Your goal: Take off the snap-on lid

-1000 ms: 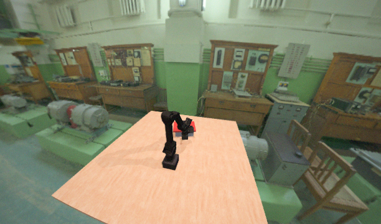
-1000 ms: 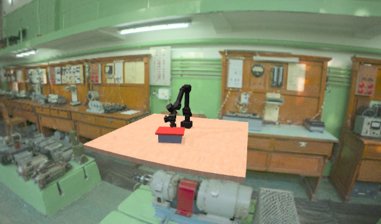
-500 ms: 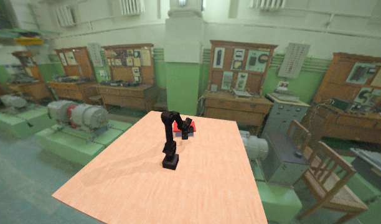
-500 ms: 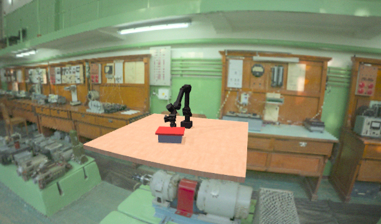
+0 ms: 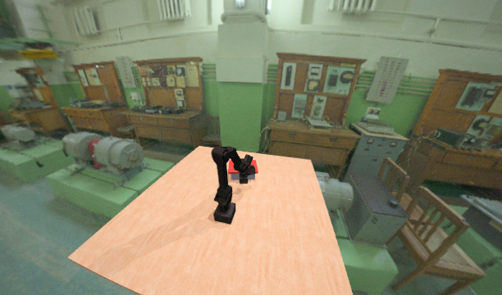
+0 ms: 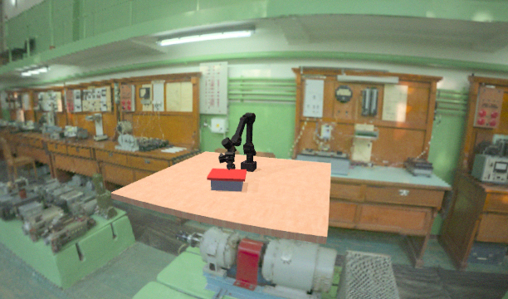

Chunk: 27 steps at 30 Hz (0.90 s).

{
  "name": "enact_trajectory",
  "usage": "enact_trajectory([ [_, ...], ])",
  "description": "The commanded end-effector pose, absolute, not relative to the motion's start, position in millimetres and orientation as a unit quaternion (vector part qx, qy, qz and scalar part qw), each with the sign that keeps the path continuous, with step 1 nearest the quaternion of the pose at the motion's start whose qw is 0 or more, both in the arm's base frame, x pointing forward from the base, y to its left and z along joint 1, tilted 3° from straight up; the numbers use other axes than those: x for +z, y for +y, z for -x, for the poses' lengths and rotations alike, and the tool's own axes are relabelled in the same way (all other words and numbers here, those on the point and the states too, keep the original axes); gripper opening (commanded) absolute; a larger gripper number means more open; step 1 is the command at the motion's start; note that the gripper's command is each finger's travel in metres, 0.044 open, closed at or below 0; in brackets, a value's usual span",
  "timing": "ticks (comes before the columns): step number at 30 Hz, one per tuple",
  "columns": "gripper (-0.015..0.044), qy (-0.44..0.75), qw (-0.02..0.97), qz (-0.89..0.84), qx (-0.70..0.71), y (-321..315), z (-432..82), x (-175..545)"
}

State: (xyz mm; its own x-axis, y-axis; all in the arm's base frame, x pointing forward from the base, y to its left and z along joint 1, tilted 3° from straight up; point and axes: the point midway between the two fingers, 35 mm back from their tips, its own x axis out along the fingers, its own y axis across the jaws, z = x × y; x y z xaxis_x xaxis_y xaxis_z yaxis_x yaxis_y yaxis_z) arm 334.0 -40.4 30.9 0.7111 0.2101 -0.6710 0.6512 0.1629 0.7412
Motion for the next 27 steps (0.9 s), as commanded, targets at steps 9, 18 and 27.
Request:
enact_trajectory([
  [9, 0.0, 0.343, 0.681, -0.626, -0.161, -40.4, -333.7, 34.9],
  [18, 0.0, 0.343, 0.681, -0.626, -0.161, -40.5, -333.5, 36.7],
  [27, 0.0, 0.343, 0.681, -0.626, -0.161, -40.6, -333.4, 38.5],
])
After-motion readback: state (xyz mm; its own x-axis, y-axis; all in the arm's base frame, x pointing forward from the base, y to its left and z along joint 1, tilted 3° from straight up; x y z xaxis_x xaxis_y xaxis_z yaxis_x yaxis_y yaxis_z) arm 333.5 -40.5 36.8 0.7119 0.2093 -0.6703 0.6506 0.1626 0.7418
